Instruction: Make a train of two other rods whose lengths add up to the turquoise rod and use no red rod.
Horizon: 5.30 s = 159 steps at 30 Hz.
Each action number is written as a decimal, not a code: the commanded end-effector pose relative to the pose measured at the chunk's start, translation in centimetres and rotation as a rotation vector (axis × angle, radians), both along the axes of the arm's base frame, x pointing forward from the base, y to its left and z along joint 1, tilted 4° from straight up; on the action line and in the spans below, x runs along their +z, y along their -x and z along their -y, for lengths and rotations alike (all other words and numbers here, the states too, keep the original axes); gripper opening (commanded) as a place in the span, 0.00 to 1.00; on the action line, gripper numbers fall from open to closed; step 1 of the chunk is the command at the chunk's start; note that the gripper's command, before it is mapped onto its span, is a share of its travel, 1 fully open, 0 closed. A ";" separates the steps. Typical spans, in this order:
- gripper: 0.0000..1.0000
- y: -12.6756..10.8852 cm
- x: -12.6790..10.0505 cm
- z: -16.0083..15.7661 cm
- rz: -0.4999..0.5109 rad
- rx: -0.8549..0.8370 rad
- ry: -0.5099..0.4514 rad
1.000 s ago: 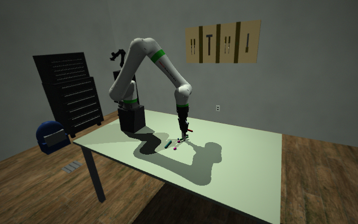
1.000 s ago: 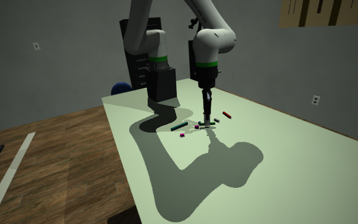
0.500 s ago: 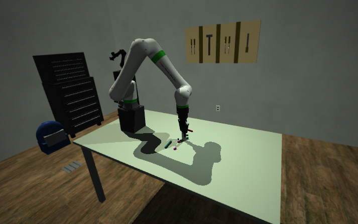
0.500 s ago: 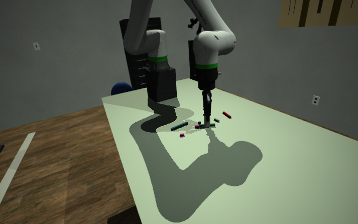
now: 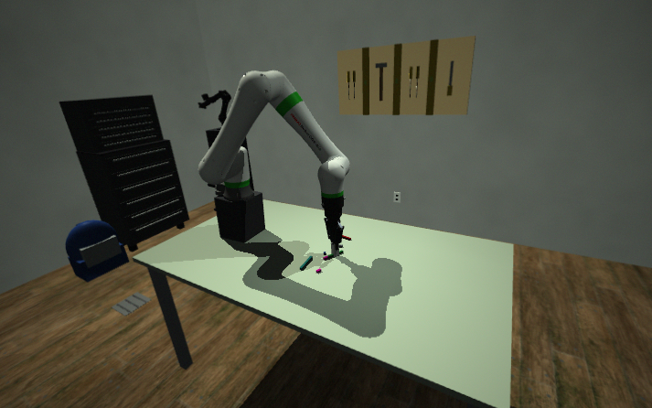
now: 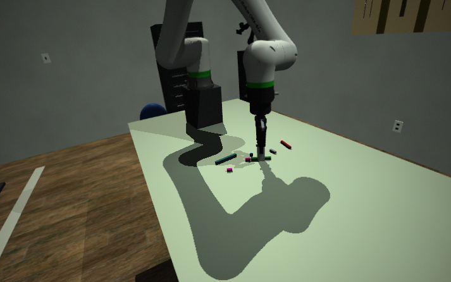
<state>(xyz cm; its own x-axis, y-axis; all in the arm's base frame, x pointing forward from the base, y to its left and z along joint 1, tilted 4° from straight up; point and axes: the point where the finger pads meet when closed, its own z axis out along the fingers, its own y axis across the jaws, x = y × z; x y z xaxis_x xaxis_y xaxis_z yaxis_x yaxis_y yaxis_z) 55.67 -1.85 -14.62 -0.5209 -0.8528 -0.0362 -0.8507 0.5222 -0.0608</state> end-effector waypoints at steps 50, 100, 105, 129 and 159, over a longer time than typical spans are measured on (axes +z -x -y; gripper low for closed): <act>0.15 0.0 0.0 0.0 0.000 0.000 0.000; 1.00 0.6 9.0 0.0 0.000 0.000 0.000; 1.00 0.6 9.0 0.0 0.000 0.000 0.000; 1.00 1.1 15.2 0.0 0.000 0.000 0.000; 1.00 1.2 16.5 0.0 0.000 0.000 0.000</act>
<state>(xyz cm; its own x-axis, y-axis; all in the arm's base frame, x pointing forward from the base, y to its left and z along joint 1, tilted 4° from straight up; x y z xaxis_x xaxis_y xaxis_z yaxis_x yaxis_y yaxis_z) 54.50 -1.83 1.88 -0.5209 -0.8528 -0.0362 -0.8507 0.5222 -0.0607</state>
